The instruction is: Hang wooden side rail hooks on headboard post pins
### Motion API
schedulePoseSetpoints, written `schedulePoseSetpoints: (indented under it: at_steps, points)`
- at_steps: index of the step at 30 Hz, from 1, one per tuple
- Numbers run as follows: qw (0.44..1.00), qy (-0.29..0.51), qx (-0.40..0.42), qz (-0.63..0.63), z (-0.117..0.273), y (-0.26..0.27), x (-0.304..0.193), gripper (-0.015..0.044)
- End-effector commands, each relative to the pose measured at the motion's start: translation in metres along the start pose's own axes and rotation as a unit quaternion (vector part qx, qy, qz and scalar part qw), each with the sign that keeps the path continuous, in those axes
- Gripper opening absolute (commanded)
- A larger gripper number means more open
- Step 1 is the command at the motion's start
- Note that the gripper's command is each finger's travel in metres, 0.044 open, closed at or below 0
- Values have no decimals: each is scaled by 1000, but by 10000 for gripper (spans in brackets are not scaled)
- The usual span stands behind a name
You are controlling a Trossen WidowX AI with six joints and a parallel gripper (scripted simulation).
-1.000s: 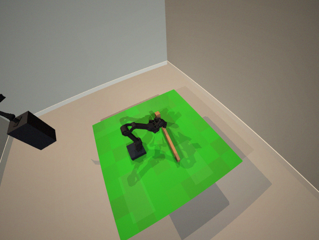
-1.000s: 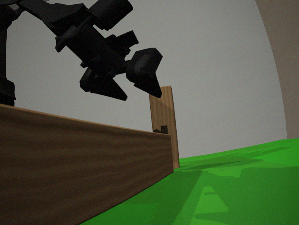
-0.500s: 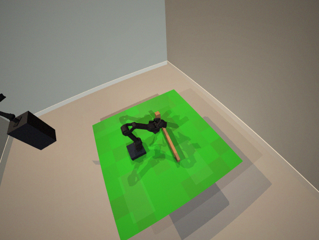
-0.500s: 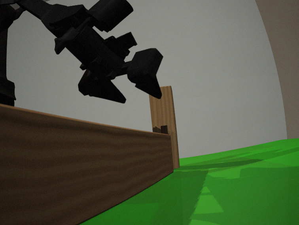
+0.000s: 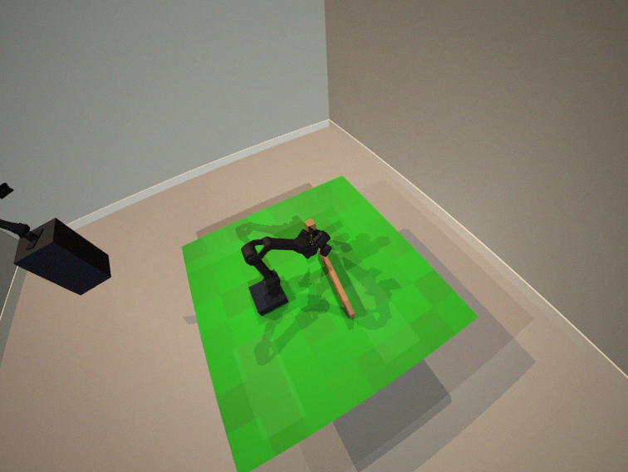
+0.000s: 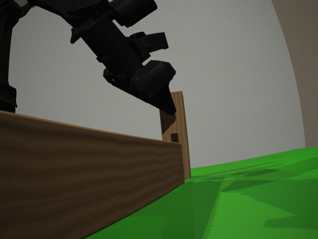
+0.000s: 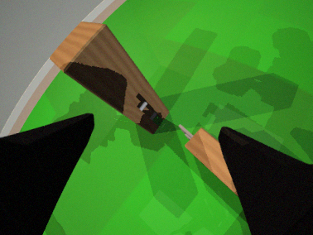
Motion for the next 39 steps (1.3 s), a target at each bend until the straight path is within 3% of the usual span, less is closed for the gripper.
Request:
schedulePoseSetpoints:
  at_steps: [1,5,10,17,24,39]
  points:
    - [984,35,-52,-168,-4,-5,12,440]
    - [936,53,-114,-330,-5,-7,24,440]
    - [837,52,-200,-507,-4,-9,37,440]
    - [646,2,-320,-693,1,-9,53,440]
    - [445,-89,-411,-791,9,-6,66,440]
    - [440,-92,-413,-792,4,-10,62,440]
Point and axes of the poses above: the point midway between the two fingers, 35 mm back from their tips, its own z axis back along the fingers, its own y axis across the jaws, x = y × z, the point moved 8 cm from there along z, back along the fingers, and after that the axes turned 8 degrees about -z, right-handed, at the moved point
